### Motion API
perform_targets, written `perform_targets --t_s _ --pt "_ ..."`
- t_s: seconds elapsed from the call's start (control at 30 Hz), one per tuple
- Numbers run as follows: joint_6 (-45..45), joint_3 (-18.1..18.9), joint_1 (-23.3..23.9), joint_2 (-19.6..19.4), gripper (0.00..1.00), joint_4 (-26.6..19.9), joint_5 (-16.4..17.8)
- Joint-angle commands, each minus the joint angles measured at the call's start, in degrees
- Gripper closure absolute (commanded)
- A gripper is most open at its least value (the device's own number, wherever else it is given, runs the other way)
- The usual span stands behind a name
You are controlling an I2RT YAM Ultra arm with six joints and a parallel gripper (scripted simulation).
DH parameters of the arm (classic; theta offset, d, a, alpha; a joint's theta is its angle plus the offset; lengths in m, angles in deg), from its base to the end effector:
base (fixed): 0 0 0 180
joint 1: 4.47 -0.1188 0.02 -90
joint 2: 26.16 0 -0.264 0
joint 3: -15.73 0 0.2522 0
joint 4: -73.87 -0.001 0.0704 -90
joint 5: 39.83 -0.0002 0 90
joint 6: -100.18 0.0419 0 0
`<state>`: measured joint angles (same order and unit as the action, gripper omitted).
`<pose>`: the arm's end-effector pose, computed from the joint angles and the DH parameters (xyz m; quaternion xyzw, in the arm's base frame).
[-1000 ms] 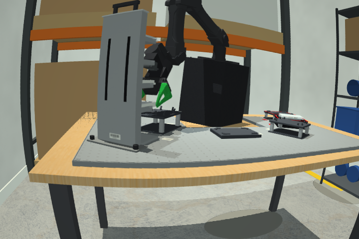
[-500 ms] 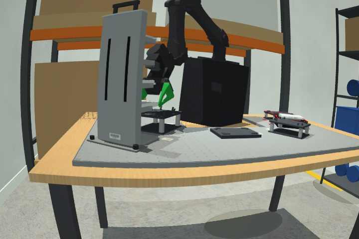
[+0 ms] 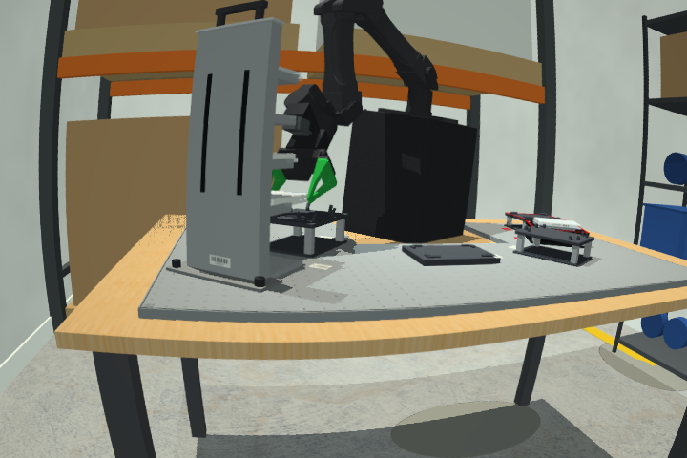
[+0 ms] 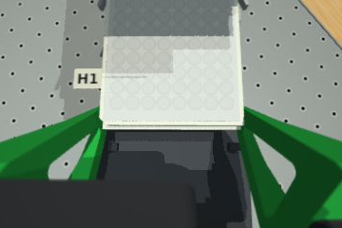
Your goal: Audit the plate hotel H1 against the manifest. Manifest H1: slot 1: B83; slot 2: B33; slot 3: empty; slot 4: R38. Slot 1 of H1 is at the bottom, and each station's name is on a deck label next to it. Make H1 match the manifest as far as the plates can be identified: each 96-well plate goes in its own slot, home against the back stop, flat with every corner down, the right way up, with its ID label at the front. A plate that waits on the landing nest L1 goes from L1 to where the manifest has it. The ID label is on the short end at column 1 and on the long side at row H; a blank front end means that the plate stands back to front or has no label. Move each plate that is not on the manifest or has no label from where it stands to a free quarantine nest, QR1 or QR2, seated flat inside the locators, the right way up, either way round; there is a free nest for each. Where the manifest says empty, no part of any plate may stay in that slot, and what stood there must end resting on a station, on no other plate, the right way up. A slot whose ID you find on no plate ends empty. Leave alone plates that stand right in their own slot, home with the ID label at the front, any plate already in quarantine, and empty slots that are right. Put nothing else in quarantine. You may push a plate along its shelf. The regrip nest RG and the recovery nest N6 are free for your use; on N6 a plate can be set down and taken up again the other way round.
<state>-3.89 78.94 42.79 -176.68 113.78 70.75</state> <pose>0.2394 -0.2359 -0.0840 0.1996 0.8971 -0.0391 0.3923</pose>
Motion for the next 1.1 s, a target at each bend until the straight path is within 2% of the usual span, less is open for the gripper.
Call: perform_targets --t_s 0.0,0.67,1.07 --pt "-0.6 -1.7 1.0 1.6 0.14 1.9 0.9" --pt "-2.1 -6.4 3.0 1.6 0.14 6.0 2.2" --pt "-3.1 -9.1 4.3 0.2 0.14 8.4 3.1"
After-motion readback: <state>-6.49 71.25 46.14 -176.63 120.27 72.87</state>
